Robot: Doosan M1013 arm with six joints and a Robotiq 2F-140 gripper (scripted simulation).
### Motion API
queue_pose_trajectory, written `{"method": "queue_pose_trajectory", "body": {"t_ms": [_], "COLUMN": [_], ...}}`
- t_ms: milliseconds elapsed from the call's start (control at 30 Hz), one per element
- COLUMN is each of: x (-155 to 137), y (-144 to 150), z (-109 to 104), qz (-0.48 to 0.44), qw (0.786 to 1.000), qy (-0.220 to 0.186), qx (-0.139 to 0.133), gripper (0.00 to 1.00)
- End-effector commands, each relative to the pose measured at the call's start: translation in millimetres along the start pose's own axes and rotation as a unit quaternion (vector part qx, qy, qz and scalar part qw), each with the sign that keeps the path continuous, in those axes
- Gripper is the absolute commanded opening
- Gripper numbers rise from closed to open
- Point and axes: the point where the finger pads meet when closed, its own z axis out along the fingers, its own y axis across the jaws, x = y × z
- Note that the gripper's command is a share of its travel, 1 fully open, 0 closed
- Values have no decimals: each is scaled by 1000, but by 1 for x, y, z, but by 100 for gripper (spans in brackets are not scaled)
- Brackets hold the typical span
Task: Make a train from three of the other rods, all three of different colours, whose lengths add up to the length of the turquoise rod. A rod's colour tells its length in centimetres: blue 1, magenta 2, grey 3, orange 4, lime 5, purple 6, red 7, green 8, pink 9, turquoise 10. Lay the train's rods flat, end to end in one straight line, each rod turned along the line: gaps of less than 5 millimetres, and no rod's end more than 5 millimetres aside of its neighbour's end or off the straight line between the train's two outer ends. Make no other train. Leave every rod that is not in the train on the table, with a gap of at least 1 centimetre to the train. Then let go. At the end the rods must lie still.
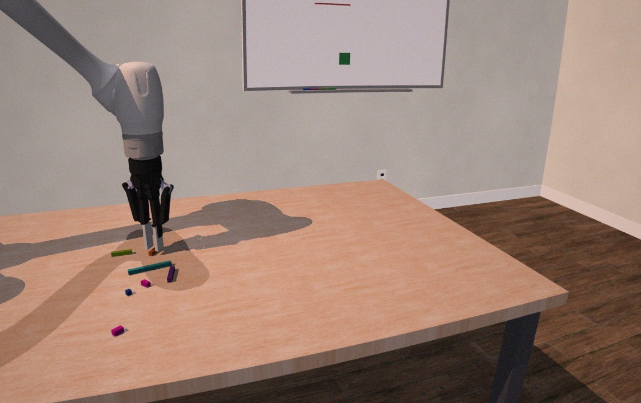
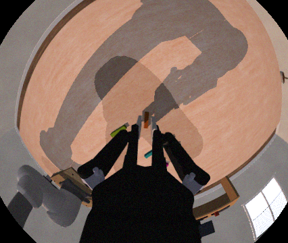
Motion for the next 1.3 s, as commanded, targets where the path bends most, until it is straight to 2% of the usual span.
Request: {"method": "queue_pose_trajectory", "body": {"t_ms": [0,367,1267], "x": [0,0,0], "y": [0,0,0], "z": [2,10,10], "qz": [0,0,0], "qw": [1000,1000,1000], "qy": [0,0,0], "qx": [0,0,0], "gripper": [15,15,15]}}
